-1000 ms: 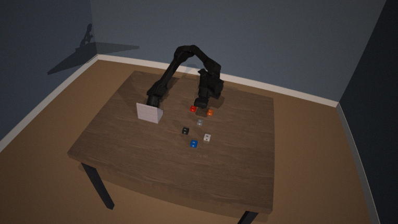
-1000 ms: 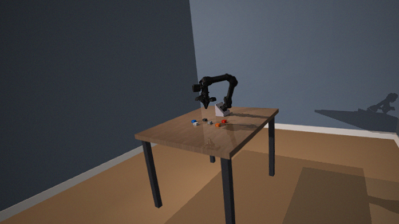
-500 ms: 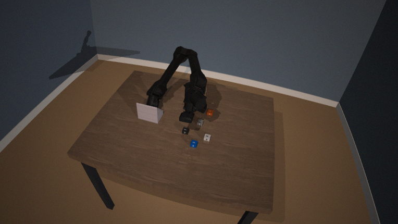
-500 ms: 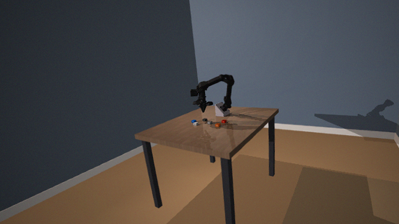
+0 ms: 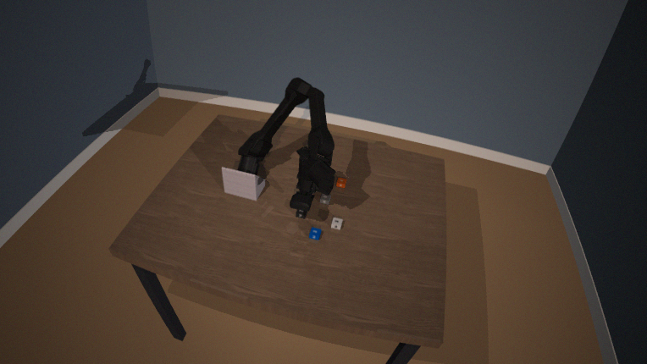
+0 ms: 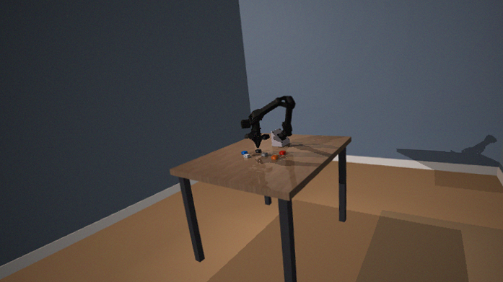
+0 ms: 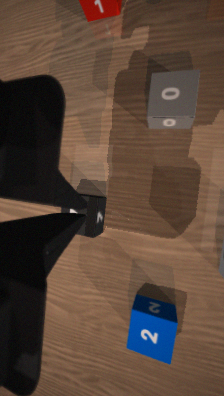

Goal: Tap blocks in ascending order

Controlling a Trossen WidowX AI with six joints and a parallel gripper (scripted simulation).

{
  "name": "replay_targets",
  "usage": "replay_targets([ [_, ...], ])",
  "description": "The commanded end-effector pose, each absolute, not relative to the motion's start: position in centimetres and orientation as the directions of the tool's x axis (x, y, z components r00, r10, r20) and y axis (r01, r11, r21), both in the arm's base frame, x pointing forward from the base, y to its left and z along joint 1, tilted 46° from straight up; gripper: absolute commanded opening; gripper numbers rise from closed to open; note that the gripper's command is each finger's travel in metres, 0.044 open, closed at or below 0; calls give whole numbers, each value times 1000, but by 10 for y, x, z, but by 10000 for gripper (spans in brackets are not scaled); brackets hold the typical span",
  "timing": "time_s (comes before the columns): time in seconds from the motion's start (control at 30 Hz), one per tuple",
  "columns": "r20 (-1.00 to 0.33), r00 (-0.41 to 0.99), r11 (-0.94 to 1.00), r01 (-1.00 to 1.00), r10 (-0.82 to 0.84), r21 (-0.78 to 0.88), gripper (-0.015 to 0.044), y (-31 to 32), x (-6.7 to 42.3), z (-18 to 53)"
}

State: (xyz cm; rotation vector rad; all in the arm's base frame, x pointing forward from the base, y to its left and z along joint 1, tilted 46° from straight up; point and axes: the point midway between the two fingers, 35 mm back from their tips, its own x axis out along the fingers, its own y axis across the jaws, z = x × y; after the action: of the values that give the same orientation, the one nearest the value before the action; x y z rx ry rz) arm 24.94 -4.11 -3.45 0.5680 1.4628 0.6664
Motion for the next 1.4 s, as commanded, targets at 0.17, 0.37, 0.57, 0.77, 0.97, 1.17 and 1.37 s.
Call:
replay_targets([
  [0.17, -696, -11, 694, -54, 718, 718, 20, -29, 247, -46],
  [0.37, -695, -11, 694, -54, 719, 718, 20, -25, 247, -50],
  [0.57, -699, -8, 698, -60, 715, 714, 20, -33, 249, -42],
  [0.77, -696, -11, 695, -53, 718, 717, 20, -47, 247, -29],
  [0.97, -708, -8, 707, -48, 706, 705, 178, -16, 273, 49],
  [1.17, -706, -7, 705, -48, 708, 708, 335, 32, 270, 139],
  [1.37, -691, -12, 689, -50, 723, 723, 400, 77, 235, 216],
])
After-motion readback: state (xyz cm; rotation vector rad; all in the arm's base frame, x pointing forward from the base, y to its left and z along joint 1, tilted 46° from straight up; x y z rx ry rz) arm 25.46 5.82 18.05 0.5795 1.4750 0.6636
